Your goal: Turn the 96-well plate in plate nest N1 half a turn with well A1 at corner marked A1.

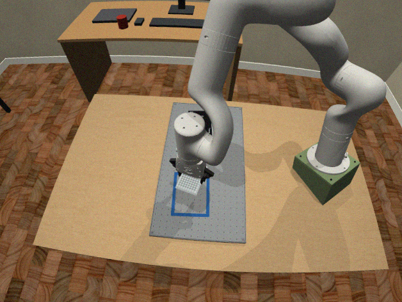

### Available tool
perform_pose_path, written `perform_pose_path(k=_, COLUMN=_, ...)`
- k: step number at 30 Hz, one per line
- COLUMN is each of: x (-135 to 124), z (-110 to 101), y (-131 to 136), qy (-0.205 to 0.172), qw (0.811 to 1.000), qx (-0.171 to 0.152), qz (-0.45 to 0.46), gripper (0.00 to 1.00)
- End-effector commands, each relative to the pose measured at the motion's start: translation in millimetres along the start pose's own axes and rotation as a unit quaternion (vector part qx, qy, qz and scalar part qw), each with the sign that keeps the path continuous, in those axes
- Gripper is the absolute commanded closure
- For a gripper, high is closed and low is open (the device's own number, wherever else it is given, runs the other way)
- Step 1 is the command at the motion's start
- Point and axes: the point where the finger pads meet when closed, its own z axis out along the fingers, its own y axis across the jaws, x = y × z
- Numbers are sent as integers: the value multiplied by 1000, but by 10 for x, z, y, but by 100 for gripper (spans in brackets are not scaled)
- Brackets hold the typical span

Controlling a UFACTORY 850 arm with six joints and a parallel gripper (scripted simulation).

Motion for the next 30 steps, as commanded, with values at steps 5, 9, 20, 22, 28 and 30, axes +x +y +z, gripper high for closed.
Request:
perform_pose_path(k=5, x=214, z=-16, y=-64, qy=-1, qw=993, qx=8, qz=116, gripper=100)
perform_pose_path(k=9, x=343, z=-21, y=-99, qy=-1, qw=983, qx=8, qz=182, gripper=100)
perform_pose_path(k=20, x=633, z=-32, y=-177, qy=-2, qw=945, qx=8, qz=327, gripper=100)
perform_pose_path(k=22, x=697, z=-34, y=-195, qy=-3, qw=934, qx=8, qz=358, gripper=100)
perform_pose_path(k=28, x=890, z=-41, y=-247, qy=-3, qw=893, qx=7, qz=450, gripper=100)
perform_pose_path(k=30, x=955, z=-44, y=-264, qy=-4, qw=878, qx=7, qz=479, gripper=100)
